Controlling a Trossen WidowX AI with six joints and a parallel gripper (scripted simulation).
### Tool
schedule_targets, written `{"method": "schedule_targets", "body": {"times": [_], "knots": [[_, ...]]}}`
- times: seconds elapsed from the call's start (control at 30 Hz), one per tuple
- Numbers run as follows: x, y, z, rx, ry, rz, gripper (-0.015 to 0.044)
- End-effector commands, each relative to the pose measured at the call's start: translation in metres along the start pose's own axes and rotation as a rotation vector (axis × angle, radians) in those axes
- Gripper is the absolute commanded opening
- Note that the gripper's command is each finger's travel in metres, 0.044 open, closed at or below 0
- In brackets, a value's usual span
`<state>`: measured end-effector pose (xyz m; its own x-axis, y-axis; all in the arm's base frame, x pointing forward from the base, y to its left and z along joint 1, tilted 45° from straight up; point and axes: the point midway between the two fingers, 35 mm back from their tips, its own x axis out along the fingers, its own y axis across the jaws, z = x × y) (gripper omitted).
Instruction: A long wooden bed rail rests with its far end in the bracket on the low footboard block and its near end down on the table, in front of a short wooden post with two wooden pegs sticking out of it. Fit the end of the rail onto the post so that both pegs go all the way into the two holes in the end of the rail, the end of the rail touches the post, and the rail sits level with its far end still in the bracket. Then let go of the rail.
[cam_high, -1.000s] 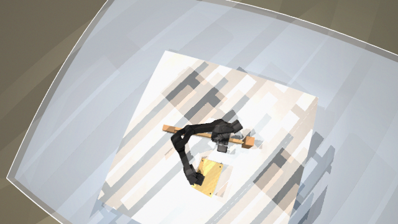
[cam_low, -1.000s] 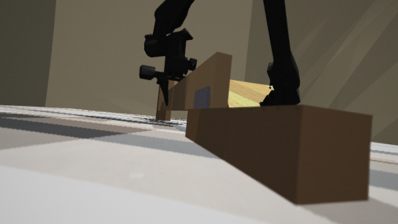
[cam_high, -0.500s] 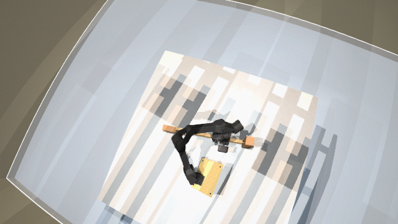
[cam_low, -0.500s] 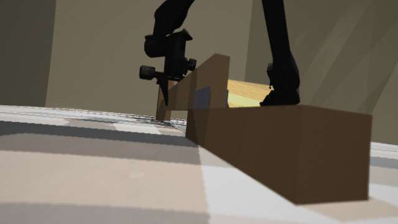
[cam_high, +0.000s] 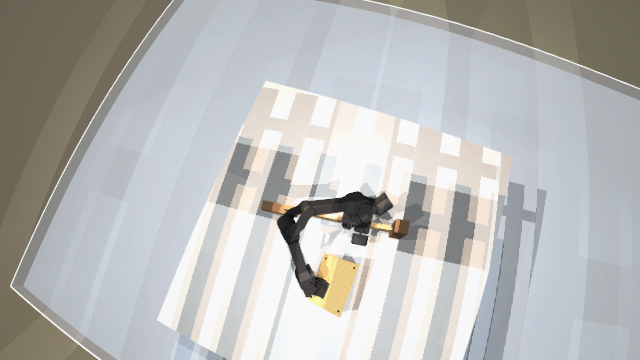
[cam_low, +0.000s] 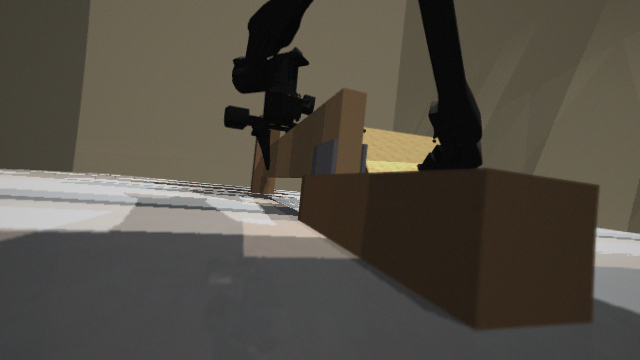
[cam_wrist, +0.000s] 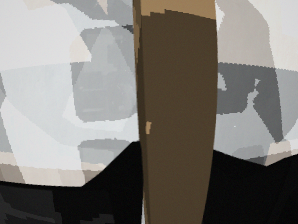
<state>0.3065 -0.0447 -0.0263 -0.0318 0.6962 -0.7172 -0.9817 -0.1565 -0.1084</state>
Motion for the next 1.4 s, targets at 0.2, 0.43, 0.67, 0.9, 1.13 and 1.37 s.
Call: {"method": "schedule_targets", "body": {"times": [0.2,0.43,0.67,0.9,1.13,1.37], "knots": [[-0.003,-0.0019,-0.0046,-0.002,0.006,-0.008,0.0],[-0.0031,-0.0019,-0.0066,-0.002,0.007,-0.008,0.0],[-0.0003,0.0,-0.0053,0.0,0.0,0.0,0.0053],[-0.0003,0.0,-0.0053,0.0,0.0,0.0,0.0236],[-0.0003,0.0,-0.0053,0.0,0.0,0.0,0.042],[-0.002,-0.0001,-0.0037,0.0,0.001,0.0,0.044]]}}
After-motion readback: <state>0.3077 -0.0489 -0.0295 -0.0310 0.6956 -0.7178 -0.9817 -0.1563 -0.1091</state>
